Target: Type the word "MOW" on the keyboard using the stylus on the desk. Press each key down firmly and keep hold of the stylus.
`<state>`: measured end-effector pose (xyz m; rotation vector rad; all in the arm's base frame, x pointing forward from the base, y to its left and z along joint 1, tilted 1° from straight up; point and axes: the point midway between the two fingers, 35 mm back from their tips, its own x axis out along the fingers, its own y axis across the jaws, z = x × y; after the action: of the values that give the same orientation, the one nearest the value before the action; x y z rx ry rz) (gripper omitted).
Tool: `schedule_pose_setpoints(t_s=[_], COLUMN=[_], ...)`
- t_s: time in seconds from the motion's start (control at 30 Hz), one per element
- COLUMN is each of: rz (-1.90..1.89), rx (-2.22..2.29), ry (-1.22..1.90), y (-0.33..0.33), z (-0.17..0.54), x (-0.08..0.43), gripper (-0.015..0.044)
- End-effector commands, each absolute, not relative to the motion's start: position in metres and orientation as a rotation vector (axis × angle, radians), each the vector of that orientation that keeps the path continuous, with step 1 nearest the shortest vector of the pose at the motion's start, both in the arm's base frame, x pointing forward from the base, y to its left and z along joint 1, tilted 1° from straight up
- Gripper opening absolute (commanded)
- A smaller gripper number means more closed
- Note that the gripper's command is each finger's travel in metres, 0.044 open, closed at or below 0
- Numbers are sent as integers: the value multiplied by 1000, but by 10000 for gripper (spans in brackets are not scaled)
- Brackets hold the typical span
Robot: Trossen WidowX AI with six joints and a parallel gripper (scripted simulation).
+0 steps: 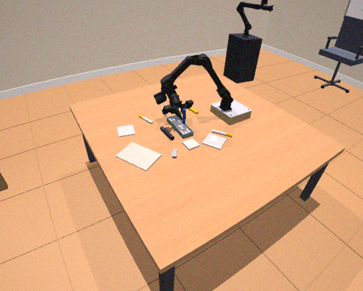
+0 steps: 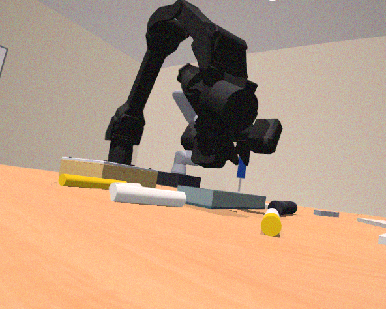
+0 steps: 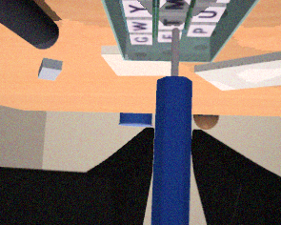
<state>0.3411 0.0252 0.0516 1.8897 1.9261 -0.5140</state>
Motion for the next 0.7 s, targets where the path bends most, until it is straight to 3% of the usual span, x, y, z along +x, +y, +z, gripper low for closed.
schedule_pose_setpoints(t_s=[0.0, 0.67], rz=[-505, -505], rx=[1890, 1890], ry=[1923, 1923], y=[25, 25], z=[51, 45], x=[343, 343], gripper=[81, 81])
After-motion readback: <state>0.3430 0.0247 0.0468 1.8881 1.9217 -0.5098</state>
